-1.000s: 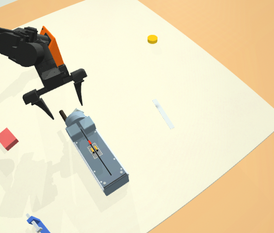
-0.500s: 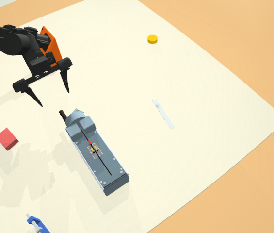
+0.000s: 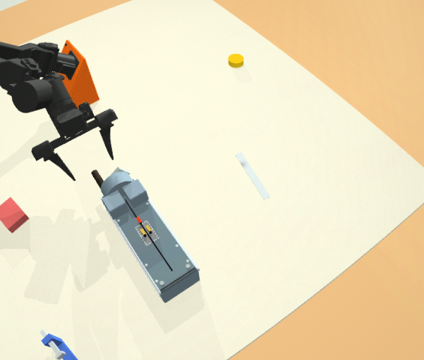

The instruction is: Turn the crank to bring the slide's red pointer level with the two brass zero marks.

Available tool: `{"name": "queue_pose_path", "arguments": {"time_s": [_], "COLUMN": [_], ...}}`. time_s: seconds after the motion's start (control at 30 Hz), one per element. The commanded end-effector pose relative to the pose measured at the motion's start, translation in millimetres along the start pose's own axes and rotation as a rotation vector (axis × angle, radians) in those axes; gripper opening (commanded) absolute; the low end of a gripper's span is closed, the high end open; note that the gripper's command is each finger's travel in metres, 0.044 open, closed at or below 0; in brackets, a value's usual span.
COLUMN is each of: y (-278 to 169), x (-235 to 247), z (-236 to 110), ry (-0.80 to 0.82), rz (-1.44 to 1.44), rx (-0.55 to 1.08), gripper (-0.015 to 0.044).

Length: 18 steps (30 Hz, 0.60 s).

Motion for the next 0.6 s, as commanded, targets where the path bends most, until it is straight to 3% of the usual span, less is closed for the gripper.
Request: {"name": "queue_pose_path", "arguments": {"time_s": [0.0, 0.57], "y": [-15, -34], "x": [4, 7], "z": [12, 31], "ry": [0.005, 0.004], "rz": [-0.010, -0.011], "rx": [-0.003, -0.003], "gripper": [0.0440, 0.0440]}}
Point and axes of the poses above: the point midway between the two fingers, 35 mm back from their tips, its own z axis out along the fingers, its own x axis across the jaws, y = z × x, the point moved 9 cm from there along -z, back along the fingers, and after that the axes turned 10 degrees about -z, right-handed, at the moved point
